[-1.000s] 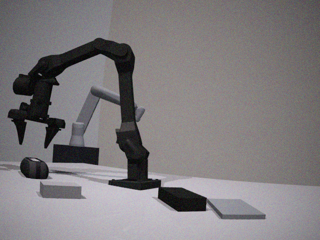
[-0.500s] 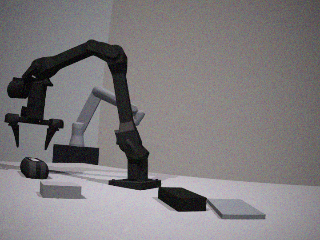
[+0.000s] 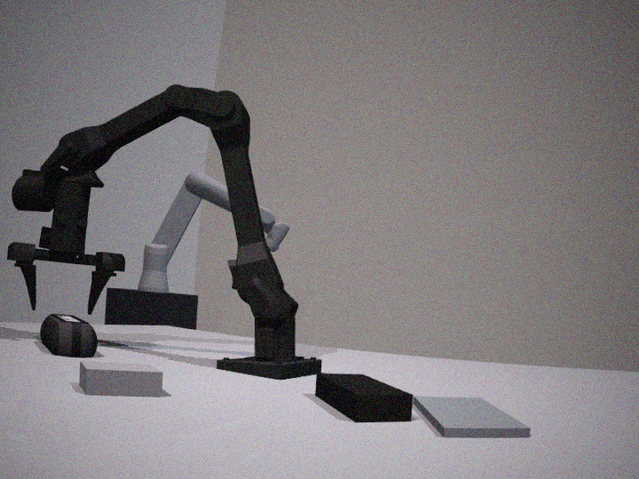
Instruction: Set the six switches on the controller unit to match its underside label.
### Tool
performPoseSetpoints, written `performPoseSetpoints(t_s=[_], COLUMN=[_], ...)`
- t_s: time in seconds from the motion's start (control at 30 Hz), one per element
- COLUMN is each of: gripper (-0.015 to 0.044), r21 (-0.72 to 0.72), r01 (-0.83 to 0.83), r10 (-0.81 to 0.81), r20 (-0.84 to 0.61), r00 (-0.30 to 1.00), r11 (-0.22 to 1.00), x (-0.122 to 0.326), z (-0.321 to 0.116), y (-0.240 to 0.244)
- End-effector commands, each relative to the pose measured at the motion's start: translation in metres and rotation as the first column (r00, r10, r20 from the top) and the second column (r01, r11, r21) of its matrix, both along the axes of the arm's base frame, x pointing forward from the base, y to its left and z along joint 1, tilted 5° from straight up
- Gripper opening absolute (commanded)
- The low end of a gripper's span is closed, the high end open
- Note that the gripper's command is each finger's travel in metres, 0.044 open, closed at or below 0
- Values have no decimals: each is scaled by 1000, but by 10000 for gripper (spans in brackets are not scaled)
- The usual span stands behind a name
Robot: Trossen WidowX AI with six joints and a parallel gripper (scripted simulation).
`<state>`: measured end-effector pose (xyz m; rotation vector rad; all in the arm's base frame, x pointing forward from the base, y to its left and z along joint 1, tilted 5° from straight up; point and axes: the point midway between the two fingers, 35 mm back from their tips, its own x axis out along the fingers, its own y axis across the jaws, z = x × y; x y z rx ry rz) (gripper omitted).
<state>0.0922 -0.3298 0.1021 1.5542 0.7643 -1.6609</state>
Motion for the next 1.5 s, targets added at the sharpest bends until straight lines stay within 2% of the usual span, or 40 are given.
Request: performPoseSetpoints(t_s=[0.0,0.57,0.7,0.73,1.47], gripper=[440,440,335,328,336], r21=[4,6,6,6,6], r01=[6,13,13,13,13], r10=[-6,-13,-13,-13,-13], r20=[1,4,4,4,4], r00=[1000,1000,1000,1000,1000], r11=[1000,1000,1000,1000,1000], x=[0,-1,-1,-1,0], z=[-7,-31,-31,-31,-26], y=[0,-1,-1,-1,0])
